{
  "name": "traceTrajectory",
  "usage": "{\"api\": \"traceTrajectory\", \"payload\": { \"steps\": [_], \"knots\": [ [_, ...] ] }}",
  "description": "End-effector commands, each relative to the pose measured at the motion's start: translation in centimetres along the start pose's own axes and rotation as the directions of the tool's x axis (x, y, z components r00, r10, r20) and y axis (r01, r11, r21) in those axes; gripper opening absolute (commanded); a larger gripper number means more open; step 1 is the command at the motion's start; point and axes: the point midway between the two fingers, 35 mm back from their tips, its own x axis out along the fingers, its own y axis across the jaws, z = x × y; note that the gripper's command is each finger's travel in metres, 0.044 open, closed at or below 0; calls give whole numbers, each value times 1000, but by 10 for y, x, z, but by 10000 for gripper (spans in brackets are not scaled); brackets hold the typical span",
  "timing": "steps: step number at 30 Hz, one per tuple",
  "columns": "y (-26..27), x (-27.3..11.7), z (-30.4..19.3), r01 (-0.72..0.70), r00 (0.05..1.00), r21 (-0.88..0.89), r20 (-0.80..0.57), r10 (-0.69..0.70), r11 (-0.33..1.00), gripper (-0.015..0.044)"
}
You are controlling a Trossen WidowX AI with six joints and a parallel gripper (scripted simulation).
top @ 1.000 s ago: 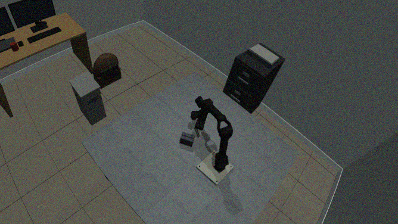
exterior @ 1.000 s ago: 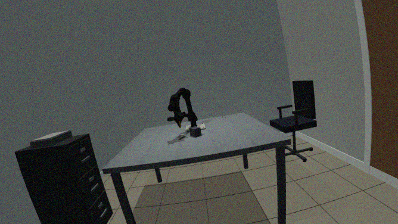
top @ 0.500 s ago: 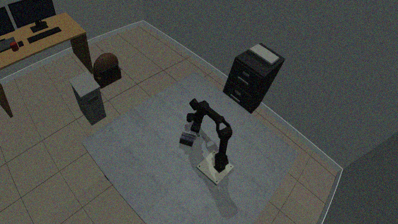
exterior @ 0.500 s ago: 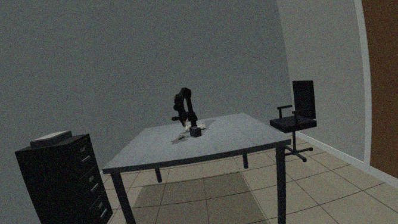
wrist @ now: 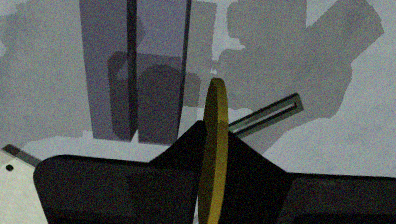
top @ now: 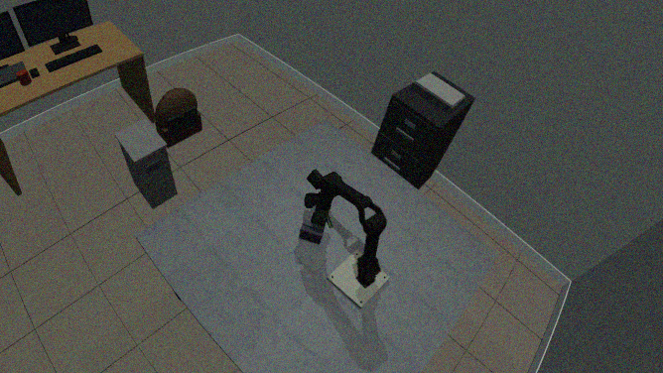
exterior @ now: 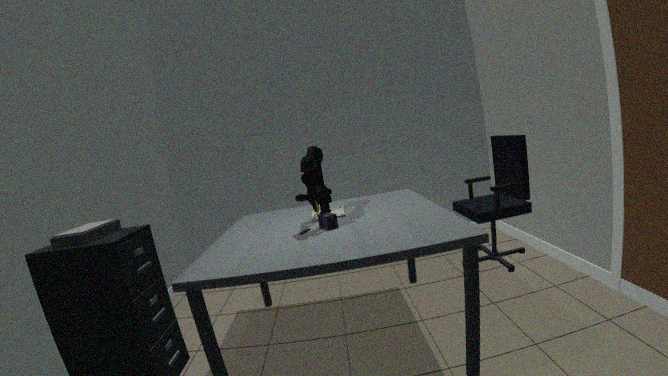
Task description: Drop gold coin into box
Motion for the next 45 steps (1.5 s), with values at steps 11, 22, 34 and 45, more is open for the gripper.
{"api": "traceTrajectory", "payload": {
  "steps": [11, 22, 34, 45],
  "knots": [
    [34, -1, 13, 3, 1000, 2, 3, -3, 1000, 0],
    [42, 0, 16, -3, 1000, -2, 2, 3, 1000, 0],
    [44, 0, 16, -3, 1000, -2, 2, 3, 1000, 0],
    [48, -1, 17, -4, 1000, 3, 2, 4, 1000, 0]
  ]
}}
